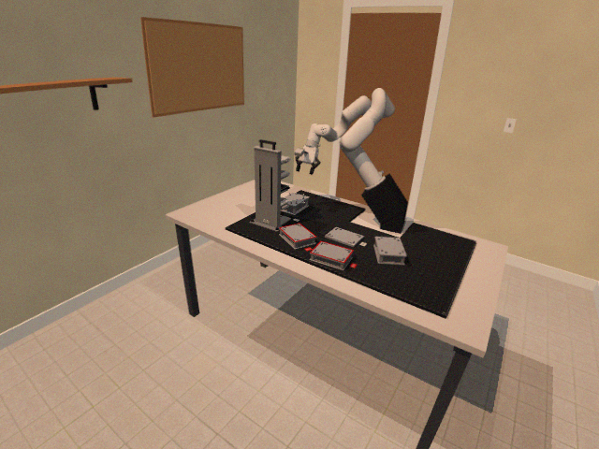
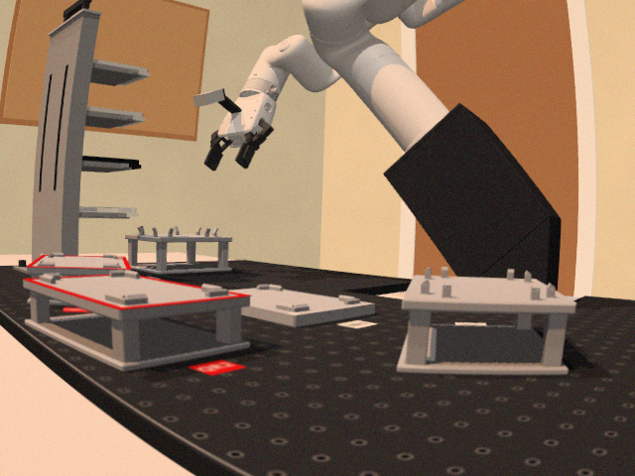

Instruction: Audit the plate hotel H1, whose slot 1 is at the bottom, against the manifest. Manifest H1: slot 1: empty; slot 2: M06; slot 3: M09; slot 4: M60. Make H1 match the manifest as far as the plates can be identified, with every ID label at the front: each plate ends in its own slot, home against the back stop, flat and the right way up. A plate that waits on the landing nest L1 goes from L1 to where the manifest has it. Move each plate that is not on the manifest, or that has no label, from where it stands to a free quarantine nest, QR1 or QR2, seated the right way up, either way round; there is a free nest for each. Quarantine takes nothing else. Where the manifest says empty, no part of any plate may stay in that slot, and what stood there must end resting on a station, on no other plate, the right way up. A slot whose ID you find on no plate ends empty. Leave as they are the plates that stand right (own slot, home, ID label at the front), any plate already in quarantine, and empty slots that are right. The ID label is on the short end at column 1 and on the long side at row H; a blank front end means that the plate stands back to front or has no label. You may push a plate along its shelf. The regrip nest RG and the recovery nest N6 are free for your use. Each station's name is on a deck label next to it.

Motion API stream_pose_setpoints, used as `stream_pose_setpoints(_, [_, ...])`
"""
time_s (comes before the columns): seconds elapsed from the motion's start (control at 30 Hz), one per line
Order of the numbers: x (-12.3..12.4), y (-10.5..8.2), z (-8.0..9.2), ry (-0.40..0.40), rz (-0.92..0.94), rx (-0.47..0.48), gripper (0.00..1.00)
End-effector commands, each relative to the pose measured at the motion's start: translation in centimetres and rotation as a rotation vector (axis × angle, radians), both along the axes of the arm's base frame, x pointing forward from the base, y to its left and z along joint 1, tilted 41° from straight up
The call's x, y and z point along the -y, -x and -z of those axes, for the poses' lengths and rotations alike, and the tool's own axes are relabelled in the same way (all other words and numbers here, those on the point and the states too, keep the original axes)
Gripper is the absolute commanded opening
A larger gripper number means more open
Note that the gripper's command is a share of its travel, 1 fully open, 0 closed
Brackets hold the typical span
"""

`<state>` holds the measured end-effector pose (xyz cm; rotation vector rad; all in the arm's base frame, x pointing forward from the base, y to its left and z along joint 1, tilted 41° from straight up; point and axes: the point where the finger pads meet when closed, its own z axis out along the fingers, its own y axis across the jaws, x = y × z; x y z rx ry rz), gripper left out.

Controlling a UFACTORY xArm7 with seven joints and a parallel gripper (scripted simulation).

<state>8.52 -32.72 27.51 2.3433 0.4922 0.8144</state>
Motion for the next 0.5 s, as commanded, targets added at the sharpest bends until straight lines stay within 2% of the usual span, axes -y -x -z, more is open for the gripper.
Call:
stream_pose_setpoints(0.0, [0.07,0.08,-0.12,-0.005,-0.032,0.039,1.00])
stream_pose_setpoints(0.47, [0.06,0.08,-0.10,-0.034,-0.161,0.189,1.00])
